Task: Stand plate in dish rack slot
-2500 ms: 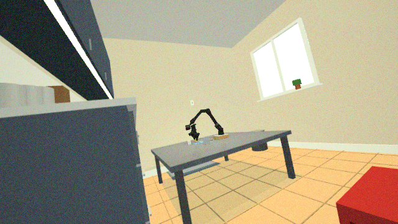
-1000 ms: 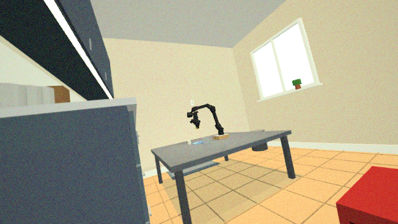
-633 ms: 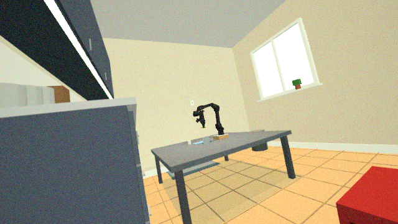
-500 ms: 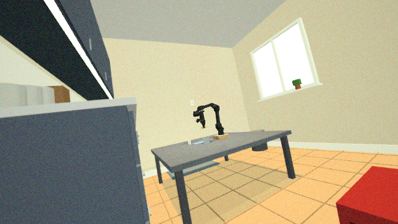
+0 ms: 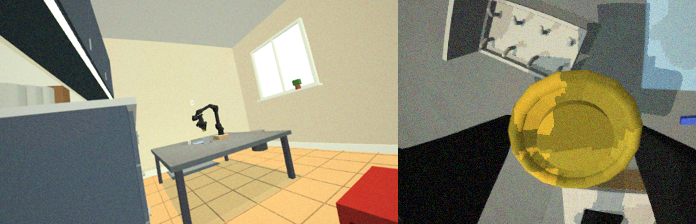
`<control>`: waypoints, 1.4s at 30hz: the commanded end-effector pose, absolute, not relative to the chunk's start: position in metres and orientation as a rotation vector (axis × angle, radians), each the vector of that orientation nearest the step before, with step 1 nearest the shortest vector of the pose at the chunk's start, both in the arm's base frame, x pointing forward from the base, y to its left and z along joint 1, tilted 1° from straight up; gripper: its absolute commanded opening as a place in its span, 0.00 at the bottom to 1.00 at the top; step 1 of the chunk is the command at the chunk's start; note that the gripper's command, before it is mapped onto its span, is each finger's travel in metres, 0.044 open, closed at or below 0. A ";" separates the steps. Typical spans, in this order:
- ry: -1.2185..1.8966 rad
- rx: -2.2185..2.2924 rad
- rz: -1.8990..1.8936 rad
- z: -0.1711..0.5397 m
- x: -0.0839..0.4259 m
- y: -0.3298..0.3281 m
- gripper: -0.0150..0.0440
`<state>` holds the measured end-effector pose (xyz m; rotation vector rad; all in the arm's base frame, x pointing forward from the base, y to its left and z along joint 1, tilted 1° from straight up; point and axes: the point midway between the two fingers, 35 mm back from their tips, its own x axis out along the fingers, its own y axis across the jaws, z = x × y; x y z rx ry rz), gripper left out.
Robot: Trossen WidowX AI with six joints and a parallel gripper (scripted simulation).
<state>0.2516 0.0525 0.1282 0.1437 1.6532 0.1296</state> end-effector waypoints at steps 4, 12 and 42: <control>1.662 0.110 0.333 0.110 0.251 0.053 0.25; 1.623 0.081 0.561 0.092 0.251 0.054 0.25; 1.097 -0.015 1.231 0.045 0.247 0.056 0.25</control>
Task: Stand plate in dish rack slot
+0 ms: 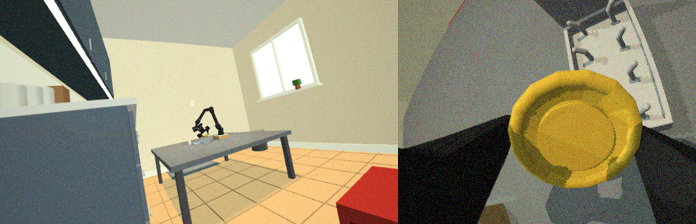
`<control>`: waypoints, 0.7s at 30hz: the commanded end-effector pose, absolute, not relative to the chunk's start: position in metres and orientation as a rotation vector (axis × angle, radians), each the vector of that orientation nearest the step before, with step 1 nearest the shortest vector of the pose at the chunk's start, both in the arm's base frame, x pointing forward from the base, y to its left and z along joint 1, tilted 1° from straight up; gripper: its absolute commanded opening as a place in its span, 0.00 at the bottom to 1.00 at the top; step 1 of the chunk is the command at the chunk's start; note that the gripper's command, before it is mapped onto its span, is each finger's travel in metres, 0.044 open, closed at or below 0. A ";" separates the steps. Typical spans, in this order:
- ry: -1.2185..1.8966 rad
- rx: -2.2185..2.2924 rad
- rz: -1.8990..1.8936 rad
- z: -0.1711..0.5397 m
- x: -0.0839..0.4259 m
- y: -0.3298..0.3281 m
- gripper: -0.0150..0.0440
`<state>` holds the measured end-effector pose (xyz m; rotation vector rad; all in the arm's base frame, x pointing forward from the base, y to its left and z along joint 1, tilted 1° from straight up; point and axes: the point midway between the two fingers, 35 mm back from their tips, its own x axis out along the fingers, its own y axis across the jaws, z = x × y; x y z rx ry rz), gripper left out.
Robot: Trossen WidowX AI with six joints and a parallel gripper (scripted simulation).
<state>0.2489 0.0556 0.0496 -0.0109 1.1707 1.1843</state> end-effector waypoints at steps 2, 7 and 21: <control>1.046 -0.024 1.258 0.043 0.247 0.055 0.25; 0.913 -0.049 1.314 0.039 0.246 0.055 0.25; 0.521 -0.151 1.374 0.029 0.243 0.050 0.25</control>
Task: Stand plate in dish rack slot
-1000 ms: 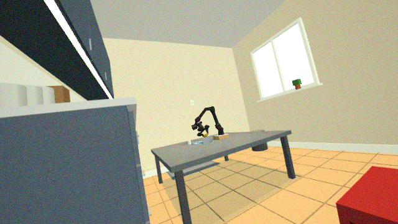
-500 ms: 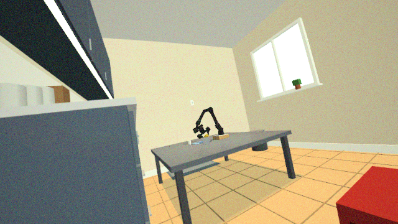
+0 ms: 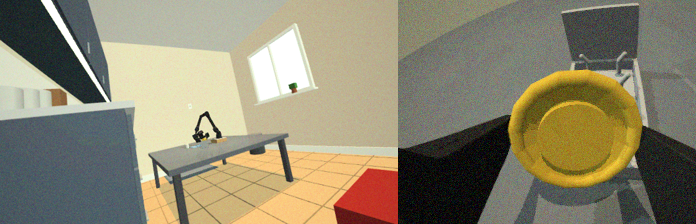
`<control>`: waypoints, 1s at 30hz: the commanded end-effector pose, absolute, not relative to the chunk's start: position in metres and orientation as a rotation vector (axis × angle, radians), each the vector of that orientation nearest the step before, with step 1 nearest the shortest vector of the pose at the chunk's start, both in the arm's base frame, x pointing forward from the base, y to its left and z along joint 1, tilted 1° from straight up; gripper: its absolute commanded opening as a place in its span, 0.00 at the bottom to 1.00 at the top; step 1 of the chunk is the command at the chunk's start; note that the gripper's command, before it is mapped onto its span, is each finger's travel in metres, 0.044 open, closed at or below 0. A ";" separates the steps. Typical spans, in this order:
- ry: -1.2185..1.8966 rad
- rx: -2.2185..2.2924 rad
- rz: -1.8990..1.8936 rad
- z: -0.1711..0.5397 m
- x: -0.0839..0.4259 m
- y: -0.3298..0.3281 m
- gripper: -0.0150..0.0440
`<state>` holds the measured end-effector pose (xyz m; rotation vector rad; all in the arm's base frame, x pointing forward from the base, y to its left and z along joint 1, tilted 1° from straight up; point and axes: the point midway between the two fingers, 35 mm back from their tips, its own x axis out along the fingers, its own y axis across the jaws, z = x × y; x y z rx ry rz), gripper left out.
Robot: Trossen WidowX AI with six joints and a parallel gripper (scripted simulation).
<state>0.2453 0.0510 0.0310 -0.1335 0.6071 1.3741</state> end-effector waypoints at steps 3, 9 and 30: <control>0.437 -0.179 1.369 0.028 0.243 0.049 0.25; 0.273 -0.243 1.341 0.026 0.241 0.046 0.25; 0.031 -0.362 1.249 0.024 0.240 0.040 0.25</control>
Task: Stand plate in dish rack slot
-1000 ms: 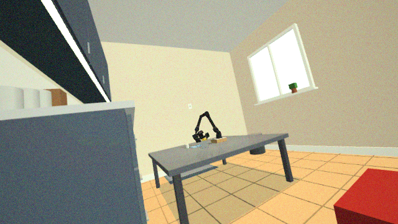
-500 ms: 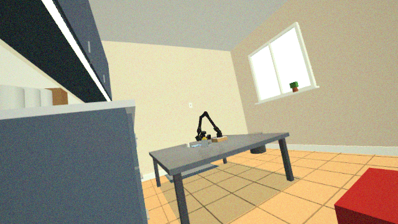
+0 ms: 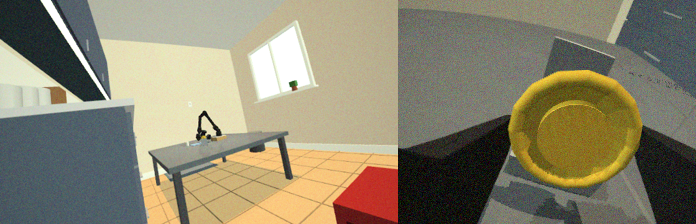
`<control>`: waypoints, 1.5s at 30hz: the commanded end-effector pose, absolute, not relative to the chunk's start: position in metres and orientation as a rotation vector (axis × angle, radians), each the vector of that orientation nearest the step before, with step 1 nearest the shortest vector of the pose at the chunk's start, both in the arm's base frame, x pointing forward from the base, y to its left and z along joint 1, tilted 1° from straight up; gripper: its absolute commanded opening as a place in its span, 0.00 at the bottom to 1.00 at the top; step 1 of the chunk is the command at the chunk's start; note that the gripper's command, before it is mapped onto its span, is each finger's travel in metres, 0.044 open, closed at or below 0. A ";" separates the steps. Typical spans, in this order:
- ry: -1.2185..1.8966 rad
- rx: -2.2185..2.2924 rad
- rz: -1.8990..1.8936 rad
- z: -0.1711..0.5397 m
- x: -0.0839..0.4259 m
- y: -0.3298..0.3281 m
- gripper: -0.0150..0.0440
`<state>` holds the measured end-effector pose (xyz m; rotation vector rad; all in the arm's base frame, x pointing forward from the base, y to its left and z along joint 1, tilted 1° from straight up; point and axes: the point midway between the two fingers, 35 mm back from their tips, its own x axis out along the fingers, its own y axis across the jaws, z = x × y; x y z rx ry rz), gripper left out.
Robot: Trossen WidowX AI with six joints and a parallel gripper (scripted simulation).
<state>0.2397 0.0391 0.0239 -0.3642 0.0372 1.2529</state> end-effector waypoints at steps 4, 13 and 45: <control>0.036 -0.363 1.251 0.024 0.243 0.046 0.25; 0.039 -0.370 1.252 0.024 0.249 0.057 0.25; 0.031 -0.391 1.248 0.025 0.261 0.085 0.25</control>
